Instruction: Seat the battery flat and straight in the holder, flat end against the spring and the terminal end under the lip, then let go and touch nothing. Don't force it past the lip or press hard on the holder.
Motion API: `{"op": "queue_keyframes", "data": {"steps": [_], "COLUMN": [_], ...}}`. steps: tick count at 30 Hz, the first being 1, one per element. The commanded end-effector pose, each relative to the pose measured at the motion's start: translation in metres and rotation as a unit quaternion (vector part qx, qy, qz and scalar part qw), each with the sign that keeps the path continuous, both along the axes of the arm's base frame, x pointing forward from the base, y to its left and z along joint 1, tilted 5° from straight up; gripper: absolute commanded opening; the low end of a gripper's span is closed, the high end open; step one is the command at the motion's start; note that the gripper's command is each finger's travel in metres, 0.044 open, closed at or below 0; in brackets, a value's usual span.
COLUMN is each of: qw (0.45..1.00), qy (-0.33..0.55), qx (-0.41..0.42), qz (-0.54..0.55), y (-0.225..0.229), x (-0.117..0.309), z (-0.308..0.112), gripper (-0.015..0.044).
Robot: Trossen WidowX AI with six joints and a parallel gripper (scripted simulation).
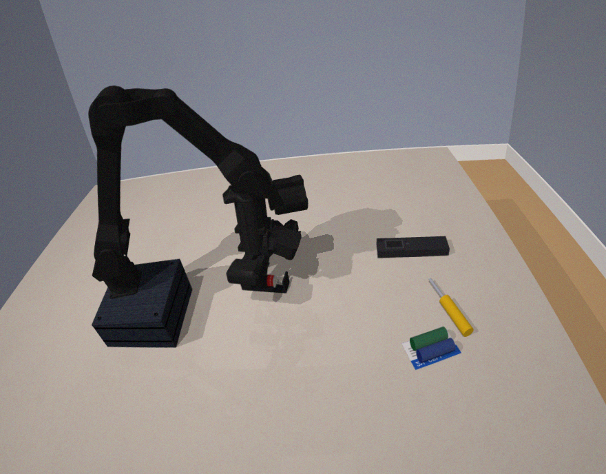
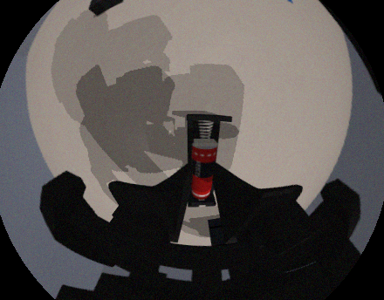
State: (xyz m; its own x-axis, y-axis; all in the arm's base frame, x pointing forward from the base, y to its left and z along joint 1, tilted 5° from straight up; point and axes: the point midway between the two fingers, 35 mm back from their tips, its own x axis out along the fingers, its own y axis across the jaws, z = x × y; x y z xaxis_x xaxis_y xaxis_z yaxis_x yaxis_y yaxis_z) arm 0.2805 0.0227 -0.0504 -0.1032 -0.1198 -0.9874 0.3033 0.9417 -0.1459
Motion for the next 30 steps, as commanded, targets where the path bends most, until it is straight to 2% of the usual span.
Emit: {"op": "queue_keyframes", "data": {"steps": [1,5,20,22,28,30], "qw": [1.0,1.0,1.0,1.0,1.0,1.0], "qy": [0.0,0.0,0.0,0.002,0.0,0.0], "qx": [0.0,0.0,0.0,0.0,0.0,0.0], "qz": [-0.002,-0.002,0.0,0.001,0.0,0.0], "y": [0.0,0.0,0.001,0.001,0.003,0.003], "x": [-0.001,-0.001,0.0,0.0,0.003,0.002], "z": [0.0,0.0,0.015,0.019,0.082,0.089], "gripper": [0.0079,0.0181,0.0181,0.0233,0.0391,0.044]}}
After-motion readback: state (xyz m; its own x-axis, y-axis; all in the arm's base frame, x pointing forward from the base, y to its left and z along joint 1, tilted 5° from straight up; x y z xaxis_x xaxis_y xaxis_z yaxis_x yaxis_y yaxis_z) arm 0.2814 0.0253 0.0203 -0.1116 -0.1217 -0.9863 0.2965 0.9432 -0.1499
